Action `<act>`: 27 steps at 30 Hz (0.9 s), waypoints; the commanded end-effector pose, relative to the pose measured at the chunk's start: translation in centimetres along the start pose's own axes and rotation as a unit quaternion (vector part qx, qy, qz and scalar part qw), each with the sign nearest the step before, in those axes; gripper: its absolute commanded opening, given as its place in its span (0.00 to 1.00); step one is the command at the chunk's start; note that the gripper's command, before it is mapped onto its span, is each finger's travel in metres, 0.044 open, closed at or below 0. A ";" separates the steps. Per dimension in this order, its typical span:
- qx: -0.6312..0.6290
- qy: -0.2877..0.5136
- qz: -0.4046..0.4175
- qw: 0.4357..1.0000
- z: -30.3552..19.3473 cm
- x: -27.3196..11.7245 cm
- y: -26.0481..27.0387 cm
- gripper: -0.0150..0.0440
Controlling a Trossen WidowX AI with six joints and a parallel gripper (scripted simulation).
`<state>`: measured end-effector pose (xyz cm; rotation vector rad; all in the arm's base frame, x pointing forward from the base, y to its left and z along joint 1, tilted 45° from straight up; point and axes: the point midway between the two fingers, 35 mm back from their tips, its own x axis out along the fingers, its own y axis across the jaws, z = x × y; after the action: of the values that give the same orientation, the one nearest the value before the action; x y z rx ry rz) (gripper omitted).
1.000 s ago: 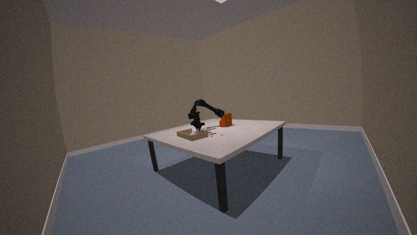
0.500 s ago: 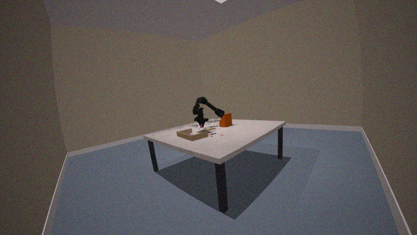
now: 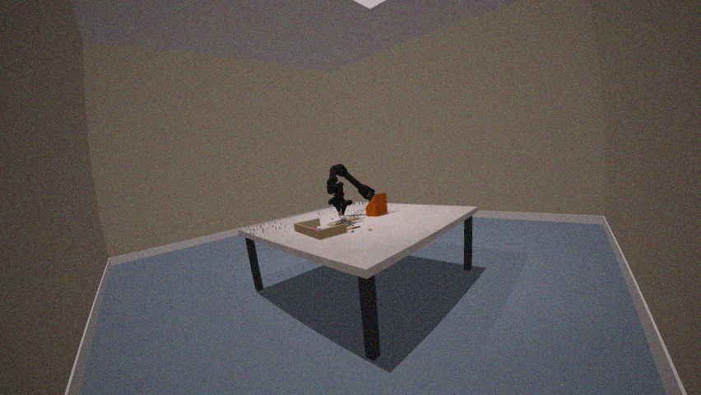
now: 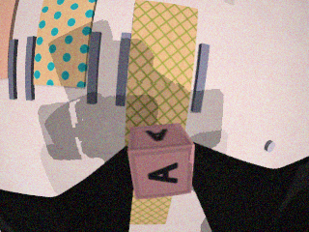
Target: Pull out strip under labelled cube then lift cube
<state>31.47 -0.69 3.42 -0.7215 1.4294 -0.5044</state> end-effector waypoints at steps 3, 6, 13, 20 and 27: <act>0.001 0.001 0.003 1.000 -1.3 0.0 0.4 0.25; 0.001 0.001 0.003 1.000 -1.2 -1.4 0.4 0.25; 0.001 0.001 0.003 1.000 -1.3 -3.5 0.4 0.25; 0.001 0.001 0.003 1.000 -1.3 -3.5 0.4 0.25; 0.001 0.001 0.003 1.000 -1.3 -3.5 0.4 0.25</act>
<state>29.80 1.78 5.64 -0.7239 1.4317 -0.5017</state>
